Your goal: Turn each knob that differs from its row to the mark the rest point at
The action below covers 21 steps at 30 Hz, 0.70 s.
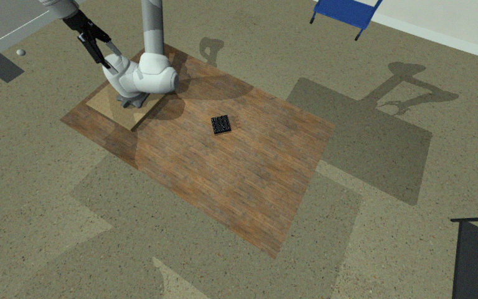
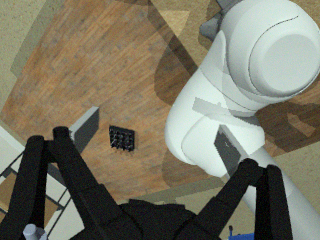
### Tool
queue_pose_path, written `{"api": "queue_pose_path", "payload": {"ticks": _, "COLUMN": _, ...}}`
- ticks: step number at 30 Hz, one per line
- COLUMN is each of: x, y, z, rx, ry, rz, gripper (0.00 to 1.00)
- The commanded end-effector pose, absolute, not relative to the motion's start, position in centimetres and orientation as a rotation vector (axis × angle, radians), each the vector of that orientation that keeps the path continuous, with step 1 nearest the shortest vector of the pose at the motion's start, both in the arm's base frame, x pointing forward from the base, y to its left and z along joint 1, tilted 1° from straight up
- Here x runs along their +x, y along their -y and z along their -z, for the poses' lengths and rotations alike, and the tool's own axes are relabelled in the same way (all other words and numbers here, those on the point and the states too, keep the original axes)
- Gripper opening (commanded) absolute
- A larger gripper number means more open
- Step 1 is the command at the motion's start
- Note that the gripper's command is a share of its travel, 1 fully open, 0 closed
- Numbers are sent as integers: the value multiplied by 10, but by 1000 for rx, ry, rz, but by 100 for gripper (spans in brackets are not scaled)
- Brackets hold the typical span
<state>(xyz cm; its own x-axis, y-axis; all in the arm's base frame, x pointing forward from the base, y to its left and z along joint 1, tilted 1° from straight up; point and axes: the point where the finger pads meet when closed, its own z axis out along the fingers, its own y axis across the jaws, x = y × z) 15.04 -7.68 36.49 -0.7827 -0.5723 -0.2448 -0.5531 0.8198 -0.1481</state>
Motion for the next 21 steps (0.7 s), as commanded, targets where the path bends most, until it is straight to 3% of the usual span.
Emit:
{"api": "queue_pose_path", "payload": {"ticks": 1, "x": 150, "y": 77, "z": -365, "rx": -861, "ry": -2725, "rz": 98, "gripper": 100}}
{"api": "queue_pose_path", "payload": {"ticks": 21, "x": 152, "y": 80, "z": -365, "rx": -892, "ry": -2717, "rz": 98, "gripper": 100}}
